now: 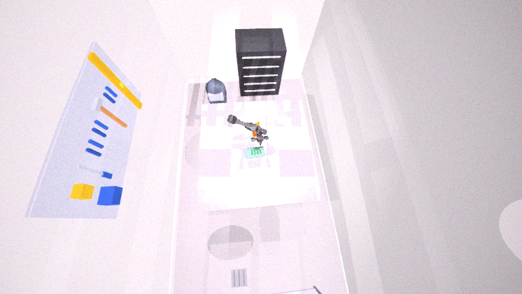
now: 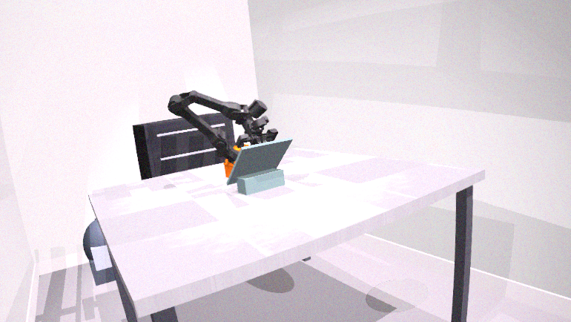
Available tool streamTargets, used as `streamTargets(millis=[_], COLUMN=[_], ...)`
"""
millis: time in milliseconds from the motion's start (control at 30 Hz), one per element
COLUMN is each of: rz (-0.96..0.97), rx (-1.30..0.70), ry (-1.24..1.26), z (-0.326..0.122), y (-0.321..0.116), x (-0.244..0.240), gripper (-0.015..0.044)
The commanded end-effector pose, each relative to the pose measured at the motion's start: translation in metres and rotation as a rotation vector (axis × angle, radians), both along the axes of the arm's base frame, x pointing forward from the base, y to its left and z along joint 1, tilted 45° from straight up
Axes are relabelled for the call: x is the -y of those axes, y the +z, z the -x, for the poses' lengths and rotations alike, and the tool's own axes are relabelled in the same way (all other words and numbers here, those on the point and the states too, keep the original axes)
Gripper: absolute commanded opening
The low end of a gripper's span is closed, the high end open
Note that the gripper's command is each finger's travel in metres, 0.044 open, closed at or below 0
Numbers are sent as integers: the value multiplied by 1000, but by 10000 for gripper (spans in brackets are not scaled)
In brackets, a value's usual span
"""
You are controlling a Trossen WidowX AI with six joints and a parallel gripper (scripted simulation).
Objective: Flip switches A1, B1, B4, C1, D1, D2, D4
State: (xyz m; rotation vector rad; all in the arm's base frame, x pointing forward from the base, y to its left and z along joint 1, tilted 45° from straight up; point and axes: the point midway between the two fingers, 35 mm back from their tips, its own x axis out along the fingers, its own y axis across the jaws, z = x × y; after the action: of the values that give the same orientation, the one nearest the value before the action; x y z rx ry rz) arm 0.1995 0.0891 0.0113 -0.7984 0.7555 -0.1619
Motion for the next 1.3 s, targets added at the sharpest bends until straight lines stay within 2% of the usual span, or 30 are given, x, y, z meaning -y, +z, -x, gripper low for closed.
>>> streamTargets(millis=[0, 433, 667, 1267], rz=[4, 4, 7, 9], rx=[20, 19, 3, 4], ry=[-10, -10, -28, -28], z=[18, 32, 6, -5], y=[22, 12, -6, -13], x=[-7, 5, 19, 26], gripper=[0, 0, 0, 0])
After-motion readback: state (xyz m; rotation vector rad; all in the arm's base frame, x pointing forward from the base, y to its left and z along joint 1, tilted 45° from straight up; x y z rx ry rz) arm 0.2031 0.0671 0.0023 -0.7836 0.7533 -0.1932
